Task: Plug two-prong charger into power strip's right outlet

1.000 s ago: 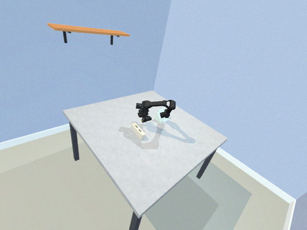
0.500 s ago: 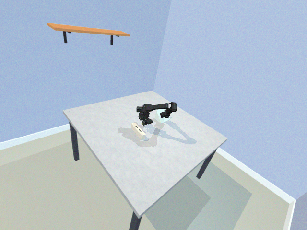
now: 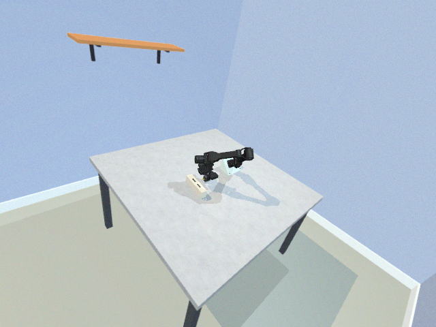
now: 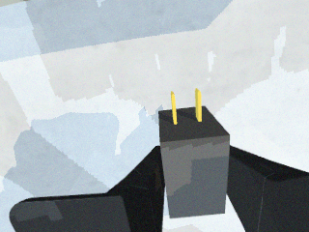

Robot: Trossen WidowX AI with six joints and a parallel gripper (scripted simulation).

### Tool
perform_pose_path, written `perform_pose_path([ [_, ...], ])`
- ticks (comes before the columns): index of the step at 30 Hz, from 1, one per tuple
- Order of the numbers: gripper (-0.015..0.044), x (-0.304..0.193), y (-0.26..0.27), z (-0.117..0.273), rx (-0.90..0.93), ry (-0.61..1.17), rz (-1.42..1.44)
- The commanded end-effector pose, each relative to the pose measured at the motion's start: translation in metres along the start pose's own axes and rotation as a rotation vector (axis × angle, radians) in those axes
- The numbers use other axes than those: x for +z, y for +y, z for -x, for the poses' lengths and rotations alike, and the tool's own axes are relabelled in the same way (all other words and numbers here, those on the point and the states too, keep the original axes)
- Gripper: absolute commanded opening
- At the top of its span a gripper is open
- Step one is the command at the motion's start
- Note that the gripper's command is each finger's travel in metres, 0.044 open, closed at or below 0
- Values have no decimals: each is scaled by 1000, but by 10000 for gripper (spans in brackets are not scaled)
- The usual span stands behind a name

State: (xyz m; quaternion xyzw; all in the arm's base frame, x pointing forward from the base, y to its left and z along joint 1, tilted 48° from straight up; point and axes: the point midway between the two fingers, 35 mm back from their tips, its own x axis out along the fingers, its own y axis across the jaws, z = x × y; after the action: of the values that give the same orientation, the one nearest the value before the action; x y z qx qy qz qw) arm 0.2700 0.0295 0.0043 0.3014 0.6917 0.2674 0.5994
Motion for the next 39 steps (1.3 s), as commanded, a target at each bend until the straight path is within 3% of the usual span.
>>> perform_pose_path([
  [1, 0, 5, 3, 0, 4, -4, 2],
  [39, 0, 47, 11, 0, 8, -4, 12],
])
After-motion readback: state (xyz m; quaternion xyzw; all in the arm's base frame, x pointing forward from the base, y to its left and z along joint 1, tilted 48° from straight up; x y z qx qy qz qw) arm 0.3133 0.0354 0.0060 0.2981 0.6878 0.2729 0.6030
